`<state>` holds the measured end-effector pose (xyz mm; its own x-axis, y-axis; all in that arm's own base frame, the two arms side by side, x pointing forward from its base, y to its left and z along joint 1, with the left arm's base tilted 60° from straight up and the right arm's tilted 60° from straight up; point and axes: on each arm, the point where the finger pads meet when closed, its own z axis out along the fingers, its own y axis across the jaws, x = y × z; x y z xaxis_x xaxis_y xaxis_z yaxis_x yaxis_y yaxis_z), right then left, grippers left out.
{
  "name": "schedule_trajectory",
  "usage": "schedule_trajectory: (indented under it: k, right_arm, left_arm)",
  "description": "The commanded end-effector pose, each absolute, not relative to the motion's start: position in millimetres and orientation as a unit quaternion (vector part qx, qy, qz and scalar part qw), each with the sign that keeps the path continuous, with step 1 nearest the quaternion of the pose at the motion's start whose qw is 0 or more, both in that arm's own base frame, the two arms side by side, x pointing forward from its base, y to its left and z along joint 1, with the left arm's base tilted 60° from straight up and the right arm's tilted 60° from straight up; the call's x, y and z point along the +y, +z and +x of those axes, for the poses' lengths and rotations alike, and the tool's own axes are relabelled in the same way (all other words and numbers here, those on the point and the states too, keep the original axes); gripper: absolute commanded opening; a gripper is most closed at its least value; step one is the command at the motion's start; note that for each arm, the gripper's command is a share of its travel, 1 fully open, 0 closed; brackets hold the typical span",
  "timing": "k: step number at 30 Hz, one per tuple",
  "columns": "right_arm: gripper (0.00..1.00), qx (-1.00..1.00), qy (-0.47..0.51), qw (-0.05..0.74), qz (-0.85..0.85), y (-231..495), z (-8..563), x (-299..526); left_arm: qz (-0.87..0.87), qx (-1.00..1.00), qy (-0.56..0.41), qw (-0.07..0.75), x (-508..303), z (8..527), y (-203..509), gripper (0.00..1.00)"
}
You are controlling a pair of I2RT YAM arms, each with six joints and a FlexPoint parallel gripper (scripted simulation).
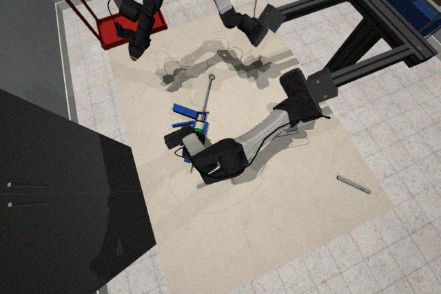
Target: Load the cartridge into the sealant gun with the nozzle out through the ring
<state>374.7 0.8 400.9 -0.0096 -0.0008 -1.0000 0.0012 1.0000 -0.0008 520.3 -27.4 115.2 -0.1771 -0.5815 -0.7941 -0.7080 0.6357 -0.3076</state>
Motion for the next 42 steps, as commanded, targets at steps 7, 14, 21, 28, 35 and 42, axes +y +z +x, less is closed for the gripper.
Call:
schedule_trajectory:
  k: [7, 14, 21, 28, 35, 42]
  right_arm:
    - [0.52, 0.712, 0.002, 0.702, 0.004, 400, 374, 0]
    - [0.52, 0.712, 0.002, 0.702, 0.004, 400, 374, 0]
    - [0.52, 0.712, 0.002, 0.702, 0.004, 400, 374, 0]
    - [0.52, 0.712, 0.002, 0.702, 0.004, 400, 374, 0]
    - [0.52, 0.712, 0.002, 0.702, 0.004, 400, 374, 0]
    - [0.52, 0.712, 0.002, 0.702, 0.004, 400, 374, 0]
  left_arm:
    - [-0.433, 0.745, 0.049, 0.506, -25, 523, 144, 0.0]
    - [-0.425, 0.756, 0.057, 0.494, -29, 521, 128, 0.59]
    - [-0.429, 0.753, 0.058, 0.495, -25, 520, 129, 0.59]
    - [-0.429, 0.753, 0.058, 0.495, -25, 520, 129, 0.59]
    - [-0.429, 0.753, 0.058, 0.495, -25, 520, 129, 0.59]
    - [-0.413, 0.763, 0.048, 0.495, -51, 517, 136, 0.59]
